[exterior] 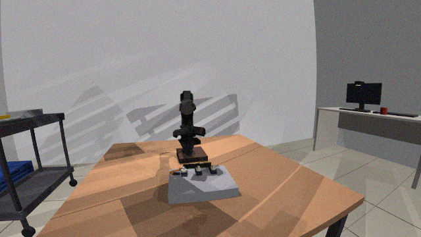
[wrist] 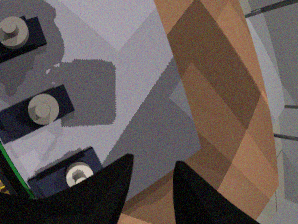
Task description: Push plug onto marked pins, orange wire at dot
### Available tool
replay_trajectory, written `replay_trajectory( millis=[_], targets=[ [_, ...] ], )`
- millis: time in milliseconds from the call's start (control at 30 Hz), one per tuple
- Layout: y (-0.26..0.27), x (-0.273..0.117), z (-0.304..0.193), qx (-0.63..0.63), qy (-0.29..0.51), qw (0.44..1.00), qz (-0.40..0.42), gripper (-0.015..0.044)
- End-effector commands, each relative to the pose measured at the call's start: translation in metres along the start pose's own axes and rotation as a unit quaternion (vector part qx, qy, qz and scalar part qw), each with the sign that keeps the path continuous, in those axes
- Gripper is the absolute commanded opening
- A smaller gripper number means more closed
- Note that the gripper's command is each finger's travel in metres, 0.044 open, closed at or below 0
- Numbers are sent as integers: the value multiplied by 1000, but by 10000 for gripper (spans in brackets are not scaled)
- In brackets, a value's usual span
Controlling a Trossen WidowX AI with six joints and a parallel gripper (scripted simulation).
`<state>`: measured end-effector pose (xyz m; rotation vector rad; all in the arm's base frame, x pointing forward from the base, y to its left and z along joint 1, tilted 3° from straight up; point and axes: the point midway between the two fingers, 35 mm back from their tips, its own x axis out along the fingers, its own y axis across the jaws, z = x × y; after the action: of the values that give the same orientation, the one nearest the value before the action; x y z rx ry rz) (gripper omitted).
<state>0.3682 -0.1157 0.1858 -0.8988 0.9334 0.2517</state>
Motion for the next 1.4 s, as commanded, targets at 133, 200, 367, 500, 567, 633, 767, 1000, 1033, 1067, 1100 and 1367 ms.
replay_trajectory(
  millis=[133, 200, 367, 500, 567, 633, 767, 1000, 1033, 1067, 1100, 1367],
  targets=[
    [4, 20, -33, -95, 48, 990, 94, 115],
    [7, 25, -42, -116, 56, 984, 119, 115],
    [13, 33, -62, -166, 66, 967, 184, 115],
    [19, 38, -78, -203, 65, 948, 236, 115],
    [22, 40, -86, -220, 62, 938, 262, 115],
    [25, 42, -91, -230, 59, 930, 279, 115],
    [25, 42, -92, -232, 59, 929, 281, 115],
    [35, 59, -97, -232, 58, 929, 281, 115],
    [37, 62, -97, -232, 58, 929, 281, 115],
    [37, 63, -98, -232, 58, 929, 281, 115],
    [37, 63, -98, -232, 58, 929, 281, 115],
    [40, 67, -99, -232, 58, 929, 281, 115]
  ],
)
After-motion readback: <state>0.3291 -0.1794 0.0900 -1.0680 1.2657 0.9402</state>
